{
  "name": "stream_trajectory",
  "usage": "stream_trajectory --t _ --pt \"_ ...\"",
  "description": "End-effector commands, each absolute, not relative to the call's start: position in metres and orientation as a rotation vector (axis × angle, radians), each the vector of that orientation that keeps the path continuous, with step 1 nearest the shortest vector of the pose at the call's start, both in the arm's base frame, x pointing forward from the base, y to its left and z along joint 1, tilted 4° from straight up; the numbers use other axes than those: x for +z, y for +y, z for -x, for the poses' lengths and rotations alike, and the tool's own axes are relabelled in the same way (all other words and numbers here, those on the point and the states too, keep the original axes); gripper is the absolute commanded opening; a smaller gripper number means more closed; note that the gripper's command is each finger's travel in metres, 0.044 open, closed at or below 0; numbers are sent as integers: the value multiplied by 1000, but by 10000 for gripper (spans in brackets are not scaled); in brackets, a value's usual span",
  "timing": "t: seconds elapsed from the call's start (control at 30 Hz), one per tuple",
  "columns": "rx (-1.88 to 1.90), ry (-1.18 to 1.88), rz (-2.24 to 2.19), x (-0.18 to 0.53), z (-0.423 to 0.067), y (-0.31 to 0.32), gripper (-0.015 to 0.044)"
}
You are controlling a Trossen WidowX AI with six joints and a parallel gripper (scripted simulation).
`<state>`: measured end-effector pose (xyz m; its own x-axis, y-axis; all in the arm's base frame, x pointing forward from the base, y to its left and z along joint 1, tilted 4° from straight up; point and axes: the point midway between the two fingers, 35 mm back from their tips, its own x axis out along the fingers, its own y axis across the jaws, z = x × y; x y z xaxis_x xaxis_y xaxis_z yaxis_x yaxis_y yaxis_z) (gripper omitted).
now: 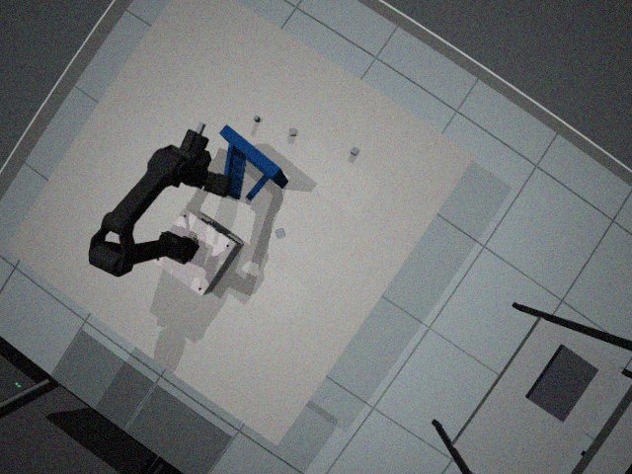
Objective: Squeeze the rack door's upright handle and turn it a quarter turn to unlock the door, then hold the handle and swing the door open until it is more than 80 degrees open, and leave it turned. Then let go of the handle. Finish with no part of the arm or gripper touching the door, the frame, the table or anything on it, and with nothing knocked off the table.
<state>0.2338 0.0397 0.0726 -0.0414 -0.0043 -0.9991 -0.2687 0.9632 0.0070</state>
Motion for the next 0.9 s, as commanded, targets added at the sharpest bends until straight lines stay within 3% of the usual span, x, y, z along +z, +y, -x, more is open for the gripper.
stream_trajectory --t 0.0,0.87 --pt "159 1603 154 72 -234 47 9" --pt "-124 1605 -125 72 -243 96 9"
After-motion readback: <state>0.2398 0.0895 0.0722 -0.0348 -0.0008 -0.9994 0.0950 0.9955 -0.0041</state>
